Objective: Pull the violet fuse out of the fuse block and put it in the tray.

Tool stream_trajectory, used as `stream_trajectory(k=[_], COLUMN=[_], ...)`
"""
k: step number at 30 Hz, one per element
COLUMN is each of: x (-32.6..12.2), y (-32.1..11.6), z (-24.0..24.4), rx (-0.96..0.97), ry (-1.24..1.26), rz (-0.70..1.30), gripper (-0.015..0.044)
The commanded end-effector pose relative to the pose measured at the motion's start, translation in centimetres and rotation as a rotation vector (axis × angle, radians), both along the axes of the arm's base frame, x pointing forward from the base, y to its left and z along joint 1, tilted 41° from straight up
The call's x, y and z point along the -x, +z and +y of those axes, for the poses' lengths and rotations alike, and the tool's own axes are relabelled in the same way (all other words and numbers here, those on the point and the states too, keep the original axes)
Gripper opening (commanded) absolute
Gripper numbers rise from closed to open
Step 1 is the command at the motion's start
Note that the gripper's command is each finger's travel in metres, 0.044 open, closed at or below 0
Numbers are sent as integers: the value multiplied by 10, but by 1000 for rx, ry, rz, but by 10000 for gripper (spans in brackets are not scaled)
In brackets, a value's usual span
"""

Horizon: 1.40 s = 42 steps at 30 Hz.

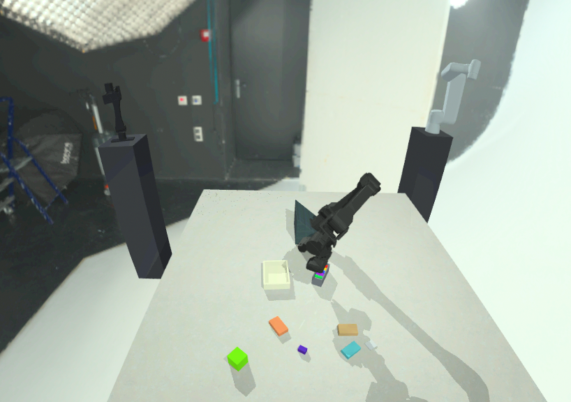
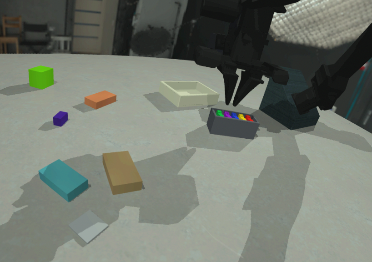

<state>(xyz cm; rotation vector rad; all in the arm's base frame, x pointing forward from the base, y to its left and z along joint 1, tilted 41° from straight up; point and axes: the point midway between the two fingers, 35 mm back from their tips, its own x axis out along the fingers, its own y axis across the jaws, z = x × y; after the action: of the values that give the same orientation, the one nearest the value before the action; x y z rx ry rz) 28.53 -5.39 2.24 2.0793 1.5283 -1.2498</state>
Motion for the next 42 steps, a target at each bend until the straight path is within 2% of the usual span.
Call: stream_trajectory(k=[1, 33, 42], x=[0, -2, -1], y=[-2, -19, -19], z=[3, 19, 18], rx=[-4, -5, -2], ry=[-4, -3, 1], rz=[1, 0, 0], gripper=[60, 60, 0])
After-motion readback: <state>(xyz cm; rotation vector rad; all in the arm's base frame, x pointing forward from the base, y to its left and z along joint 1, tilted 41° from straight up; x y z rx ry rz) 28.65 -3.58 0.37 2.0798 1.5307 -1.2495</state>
